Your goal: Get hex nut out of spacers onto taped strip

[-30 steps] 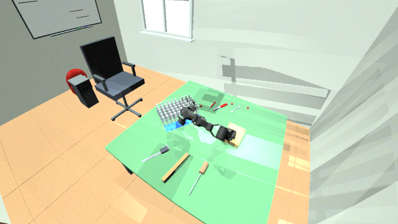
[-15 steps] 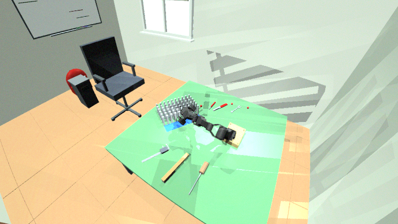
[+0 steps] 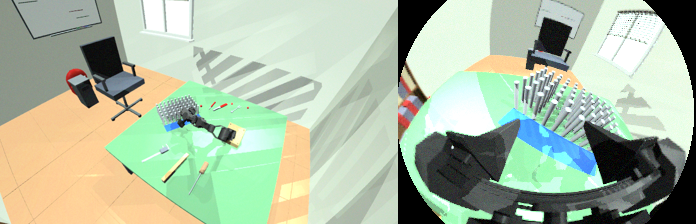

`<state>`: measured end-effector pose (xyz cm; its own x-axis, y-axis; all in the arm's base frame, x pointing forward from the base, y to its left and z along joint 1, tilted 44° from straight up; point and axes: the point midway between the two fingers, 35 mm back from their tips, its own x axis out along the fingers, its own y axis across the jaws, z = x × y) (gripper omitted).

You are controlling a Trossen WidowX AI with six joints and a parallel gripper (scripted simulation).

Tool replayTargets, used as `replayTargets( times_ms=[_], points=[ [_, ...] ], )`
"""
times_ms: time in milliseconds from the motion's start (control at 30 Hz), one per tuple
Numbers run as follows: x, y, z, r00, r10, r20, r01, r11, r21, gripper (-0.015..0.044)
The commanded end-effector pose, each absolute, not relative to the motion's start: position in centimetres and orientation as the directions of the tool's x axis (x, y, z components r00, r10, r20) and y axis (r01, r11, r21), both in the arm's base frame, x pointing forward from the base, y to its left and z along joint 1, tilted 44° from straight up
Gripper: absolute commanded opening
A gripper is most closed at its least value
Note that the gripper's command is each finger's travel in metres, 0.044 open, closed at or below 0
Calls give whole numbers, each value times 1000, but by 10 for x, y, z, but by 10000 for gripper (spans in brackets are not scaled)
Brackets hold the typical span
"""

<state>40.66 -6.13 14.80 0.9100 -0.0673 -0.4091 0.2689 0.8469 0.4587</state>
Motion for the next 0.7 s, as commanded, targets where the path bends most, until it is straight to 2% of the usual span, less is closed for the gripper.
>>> replayTargets(
  times_ms=[0,100,300,467,667],
  points=[
    [393,-6,184,918,127,-376,201,668,717,440],
    [376,30,204,896,256,-362,199,498,844,440],
    [342,75,230,836,431,-340,260,233,937,440],
    [308,108,249,762,563,-319,365,33,930,440],
    [258,140,268,644,706,-296,539,-143,830,440]
  ],
)
